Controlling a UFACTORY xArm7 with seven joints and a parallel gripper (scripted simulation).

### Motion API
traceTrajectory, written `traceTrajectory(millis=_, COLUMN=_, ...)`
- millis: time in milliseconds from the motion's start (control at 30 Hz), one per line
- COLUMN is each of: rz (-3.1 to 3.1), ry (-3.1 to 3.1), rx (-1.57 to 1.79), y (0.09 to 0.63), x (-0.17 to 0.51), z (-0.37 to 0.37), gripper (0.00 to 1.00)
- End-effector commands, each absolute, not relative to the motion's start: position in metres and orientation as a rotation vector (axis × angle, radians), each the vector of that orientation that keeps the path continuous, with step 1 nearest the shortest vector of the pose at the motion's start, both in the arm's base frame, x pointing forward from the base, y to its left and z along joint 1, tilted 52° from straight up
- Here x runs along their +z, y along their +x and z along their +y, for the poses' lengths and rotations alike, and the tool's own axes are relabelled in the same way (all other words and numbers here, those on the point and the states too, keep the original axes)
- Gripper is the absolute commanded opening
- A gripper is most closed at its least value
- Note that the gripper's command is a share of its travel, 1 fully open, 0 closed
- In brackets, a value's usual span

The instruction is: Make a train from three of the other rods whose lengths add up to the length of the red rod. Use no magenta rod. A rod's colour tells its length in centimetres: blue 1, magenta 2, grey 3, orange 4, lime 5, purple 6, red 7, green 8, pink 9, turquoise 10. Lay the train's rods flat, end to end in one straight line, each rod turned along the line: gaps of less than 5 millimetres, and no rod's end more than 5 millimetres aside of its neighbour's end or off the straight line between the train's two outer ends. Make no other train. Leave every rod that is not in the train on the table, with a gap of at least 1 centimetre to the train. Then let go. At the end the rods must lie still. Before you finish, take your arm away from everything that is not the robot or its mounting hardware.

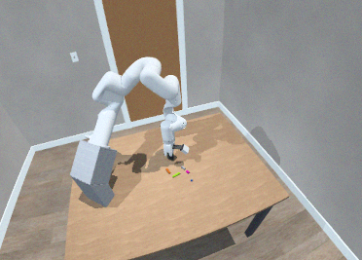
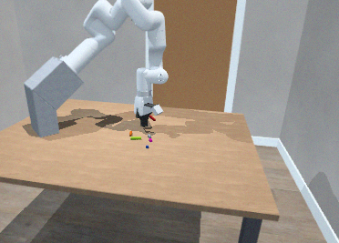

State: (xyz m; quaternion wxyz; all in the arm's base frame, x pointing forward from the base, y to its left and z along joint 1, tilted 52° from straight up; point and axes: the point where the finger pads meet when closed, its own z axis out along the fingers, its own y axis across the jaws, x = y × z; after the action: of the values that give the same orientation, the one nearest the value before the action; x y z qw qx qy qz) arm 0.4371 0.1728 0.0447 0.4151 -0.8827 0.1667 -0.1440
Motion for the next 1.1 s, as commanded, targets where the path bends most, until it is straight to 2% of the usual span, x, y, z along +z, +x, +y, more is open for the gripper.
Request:
traceTrajectory(millis=0, rz=0.420, ry=-2.218, rx=-0.363, y=0.4377, x=0.0448, z=0.1718, gripper=0.04)
traceTrajectory(millis=1067, rz=0.420, ry=-2.218, rx=-0.363, y=0.4424, x=0.0375, z=0.1799, gripper=0.04)
